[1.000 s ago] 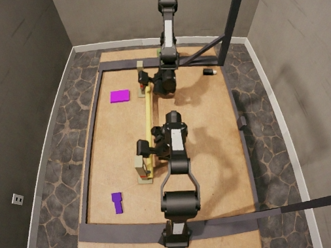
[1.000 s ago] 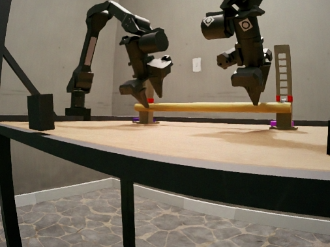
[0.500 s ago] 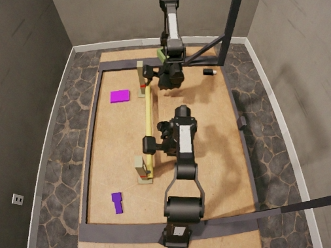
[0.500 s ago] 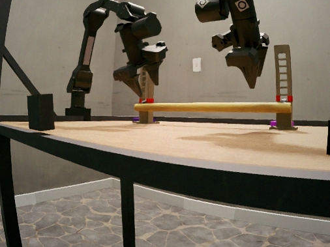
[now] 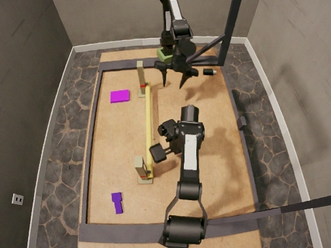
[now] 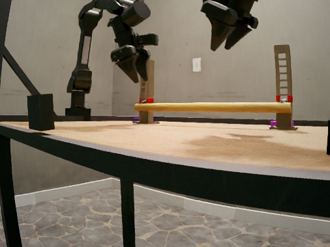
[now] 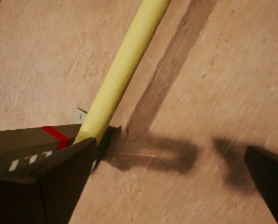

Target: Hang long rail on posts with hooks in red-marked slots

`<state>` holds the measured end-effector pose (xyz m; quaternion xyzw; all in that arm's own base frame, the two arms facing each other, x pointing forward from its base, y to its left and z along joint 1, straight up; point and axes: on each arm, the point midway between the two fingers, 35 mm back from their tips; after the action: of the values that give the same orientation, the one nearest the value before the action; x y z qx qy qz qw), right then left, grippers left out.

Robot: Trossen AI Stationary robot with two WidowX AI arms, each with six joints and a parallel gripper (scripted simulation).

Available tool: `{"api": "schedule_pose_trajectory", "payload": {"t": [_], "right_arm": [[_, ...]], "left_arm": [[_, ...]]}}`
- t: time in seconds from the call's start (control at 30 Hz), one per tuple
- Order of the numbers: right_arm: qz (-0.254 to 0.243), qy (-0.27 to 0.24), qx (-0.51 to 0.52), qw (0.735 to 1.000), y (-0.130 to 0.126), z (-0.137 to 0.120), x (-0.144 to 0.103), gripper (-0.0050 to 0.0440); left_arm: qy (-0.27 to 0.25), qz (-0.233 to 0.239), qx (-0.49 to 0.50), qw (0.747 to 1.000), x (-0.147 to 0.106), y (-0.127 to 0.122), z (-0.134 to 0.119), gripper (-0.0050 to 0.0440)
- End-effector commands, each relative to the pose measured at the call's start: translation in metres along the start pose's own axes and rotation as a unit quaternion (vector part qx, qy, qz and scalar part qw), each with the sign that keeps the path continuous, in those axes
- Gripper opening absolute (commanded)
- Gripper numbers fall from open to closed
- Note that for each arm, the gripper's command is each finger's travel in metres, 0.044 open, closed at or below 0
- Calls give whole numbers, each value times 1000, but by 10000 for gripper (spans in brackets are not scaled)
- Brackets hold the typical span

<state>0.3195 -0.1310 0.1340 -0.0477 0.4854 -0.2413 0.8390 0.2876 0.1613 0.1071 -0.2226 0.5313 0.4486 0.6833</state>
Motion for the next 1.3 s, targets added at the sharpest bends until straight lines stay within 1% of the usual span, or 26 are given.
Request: {"api": "schedule_pose_trajectory", "payload": {"t": [0.0, 0.1, 0.23, 0.3, 0.4, 0.47, 0.57, 0.67, 0.73, 0.8, 1.23, 1.27], "right_arm": [[43, -116, 12, 992, 15, 28, -33, 334], [73, -183, 17, 980, 25, 42, -56, 334], [113, -271, 21, 956, 37, 58, -91, 334], [113, -271, 21, 956, 37, 58, -91, 334], [149, -357, 25, 922, 44, 71, -128, 334], [170, -398, 24, 901, 48, 74, -149, 334], [194, -456, 26, 868, 51, 77, -179, 334], [211, -495, 25, 843, 52, 77, -201, 334], [219, -514, 25, 829, 52, 76, -212, 334], [223, -522, 25, 823, 52, 76, -217, 334], [223, -518, 24, 826, 54, 76, -212, 334], [223, -518, 23, 826, 54, 76, -212, 334]], "left_arm": [[-17, -32, -80, 996, -13, 3, -1, 440], [-17, -45, -135, 990, -16, 6, -3, 440], [-15, -57, -208, 976, -19, 13, -6, 440], [-15, -57, -208, 976, -19, 13, -6, 440], [-11, -65, -275, 959, -21, 20, -9, 440], [-7, -52, -305, 951, -19, 34, -12, 440], [0, -23, -326, 945, -15, 60, -16, 440], [8, 1, -337, 941, -11, 80, -20, 440], [13, 14, -344, 939, -10, 91, -24, 440], [16, 21, -347, 937, -9, 97, -26, 440], [21, 24, -347, 937, -7, 97, -27, 440], [18, 21, -349, 937, -8, 96, -24, 440]]}}
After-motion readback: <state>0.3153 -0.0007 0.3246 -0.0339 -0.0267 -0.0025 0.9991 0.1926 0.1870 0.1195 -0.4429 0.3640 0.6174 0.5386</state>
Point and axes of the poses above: on each arm, the point midway between the two fingers, 35 mm back from their tips, its own x axis out along the fingers, its own y axis across the jaws, z = x × y, and after that the axes turned 4 degrees about -x, right-handed
